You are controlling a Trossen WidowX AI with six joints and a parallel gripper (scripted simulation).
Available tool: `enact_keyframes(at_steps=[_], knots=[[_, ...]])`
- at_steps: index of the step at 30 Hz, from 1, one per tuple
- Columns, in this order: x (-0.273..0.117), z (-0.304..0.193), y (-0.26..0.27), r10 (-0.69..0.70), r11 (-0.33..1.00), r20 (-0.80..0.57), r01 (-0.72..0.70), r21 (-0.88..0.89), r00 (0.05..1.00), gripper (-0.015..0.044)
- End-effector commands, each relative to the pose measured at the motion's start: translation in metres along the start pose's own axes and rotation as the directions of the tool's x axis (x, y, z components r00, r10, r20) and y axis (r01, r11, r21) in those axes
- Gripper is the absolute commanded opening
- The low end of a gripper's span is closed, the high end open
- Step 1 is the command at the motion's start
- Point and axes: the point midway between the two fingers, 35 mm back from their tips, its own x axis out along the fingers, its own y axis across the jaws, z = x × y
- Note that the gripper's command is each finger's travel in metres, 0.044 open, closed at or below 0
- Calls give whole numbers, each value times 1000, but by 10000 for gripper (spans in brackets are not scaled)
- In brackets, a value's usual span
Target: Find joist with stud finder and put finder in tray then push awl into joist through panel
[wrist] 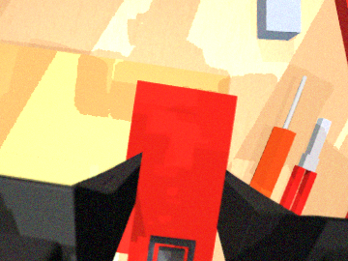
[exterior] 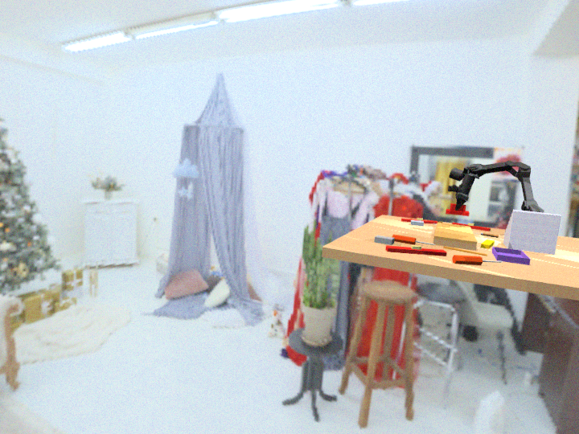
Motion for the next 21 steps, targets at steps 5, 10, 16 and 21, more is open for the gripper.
enact_keyframes(at_steps=[5,10,16,21], knots=[[12,-1,2,5,1000,6,-5,-6,1000,0],[20,-3,2,5,1000,6,-5,-6,1000,0],[30,-6,1,4,1000,7,-4,-6,1000,0],[38,-9,1,3,1000,7,-3,-6,1000,0]])
